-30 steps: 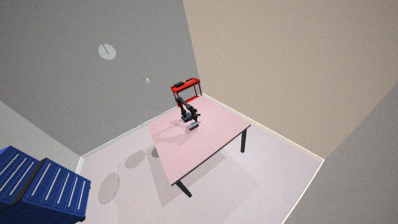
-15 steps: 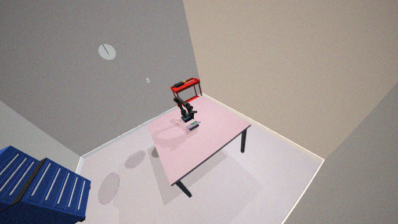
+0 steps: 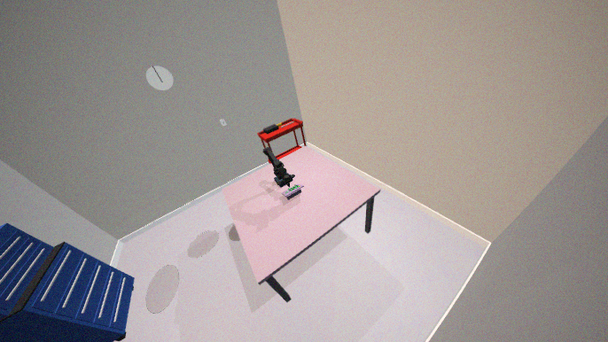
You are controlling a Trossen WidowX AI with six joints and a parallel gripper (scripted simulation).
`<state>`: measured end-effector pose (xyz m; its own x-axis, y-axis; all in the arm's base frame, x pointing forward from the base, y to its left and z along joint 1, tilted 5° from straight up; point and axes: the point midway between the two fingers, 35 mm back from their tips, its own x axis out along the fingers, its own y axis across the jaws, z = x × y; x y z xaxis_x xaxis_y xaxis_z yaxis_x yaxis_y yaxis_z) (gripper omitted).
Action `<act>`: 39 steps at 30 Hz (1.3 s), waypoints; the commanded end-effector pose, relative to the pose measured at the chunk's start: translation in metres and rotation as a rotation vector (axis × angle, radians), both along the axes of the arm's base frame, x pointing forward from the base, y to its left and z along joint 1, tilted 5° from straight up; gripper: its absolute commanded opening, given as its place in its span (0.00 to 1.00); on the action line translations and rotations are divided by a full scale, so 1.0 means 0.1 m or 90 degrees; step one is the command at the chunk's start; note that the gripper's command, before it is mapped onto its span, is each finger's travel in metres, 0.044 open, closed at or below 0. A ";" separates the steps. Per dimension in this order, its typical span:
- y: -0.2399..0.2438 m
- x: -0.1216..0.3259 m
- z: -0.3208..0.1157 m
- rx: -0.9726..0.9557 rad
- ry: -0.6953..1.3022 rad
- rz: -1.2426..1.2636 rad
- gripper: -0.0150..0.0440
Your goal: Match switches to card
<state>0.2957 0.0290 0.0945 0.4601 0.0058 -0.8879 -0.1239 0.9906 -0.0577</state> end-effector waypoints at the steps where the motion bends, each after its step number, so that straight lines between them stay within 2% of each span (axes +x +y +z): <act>1: 0.00 0.03 -0.06 0.002 -0.003 0.004 0.25; 17: 0.00 0.11 -0.23 0.002 -0.004 0.004 0.25; 39: 0.00 0.11 -0.23 0.002 -0.004 0.004 0.25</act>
